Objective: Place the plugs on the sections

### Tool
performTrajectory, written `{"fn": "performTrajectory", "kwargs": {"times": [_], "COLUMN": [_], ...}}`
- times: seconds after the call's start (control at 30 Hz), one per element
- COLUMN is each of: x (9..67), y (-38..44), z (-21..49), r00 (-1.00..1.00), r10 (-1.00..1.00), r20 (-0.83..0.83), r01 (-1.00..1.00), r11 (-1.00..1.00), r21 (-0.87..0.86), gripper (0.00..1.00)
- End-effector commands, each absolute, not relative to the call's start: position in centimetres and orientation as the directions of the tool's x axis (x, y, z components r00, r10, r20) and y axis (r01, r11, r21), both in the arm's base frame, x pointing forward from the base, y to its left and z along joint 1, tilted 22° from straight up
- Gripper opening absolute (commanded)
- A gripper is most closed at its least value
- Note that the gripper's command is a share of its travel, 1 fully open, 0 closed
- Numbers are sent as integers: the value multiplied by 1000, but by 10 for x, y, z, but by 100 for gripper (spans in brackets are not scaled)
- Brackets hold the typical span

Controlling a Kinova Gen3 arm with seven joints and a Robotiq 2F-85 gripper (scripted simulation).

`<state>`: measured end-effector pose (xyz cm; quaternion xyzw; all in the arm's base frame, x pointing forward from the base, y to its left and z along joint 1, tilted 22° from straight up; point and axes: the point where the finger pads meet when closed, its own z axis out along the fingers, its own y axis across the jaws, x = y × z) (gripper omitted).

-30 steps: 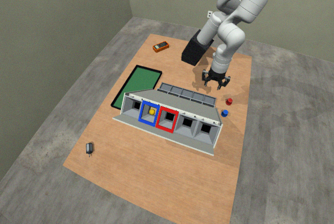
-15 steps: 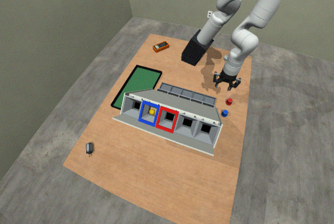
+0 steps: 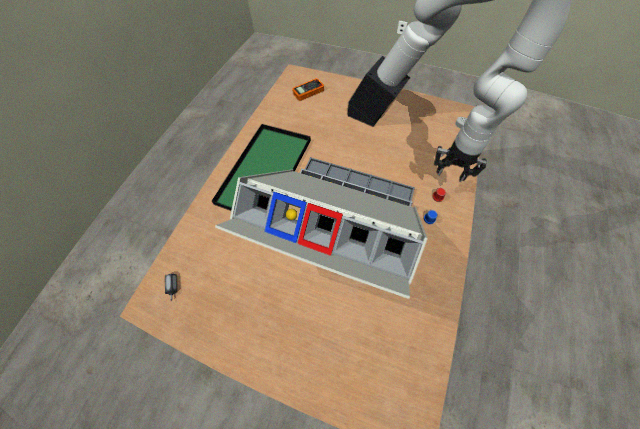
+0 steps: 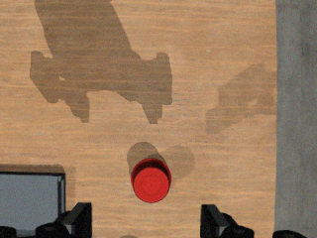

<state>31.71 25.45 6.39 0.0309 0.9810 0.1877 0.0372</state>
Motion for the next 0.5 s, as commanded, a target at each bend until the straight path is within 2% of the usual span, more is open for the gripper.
{"fn": "performTrajectory", "kwargs": {"times": [0.0,0.33,0.37,0.47], "x": [317,317,324,325], "y": [256,256,281,283], "z": [64,64,-1,-8], "r00": [-996,-996,-995,-995], "r10": [73,73,73,73], "r20": [-61,-61,-61,-61], "r01": [45,45,46,46], "r11": [928,928,928,928], "r21": [370,370,370,370], "gripper": [70,70,70,70]}}
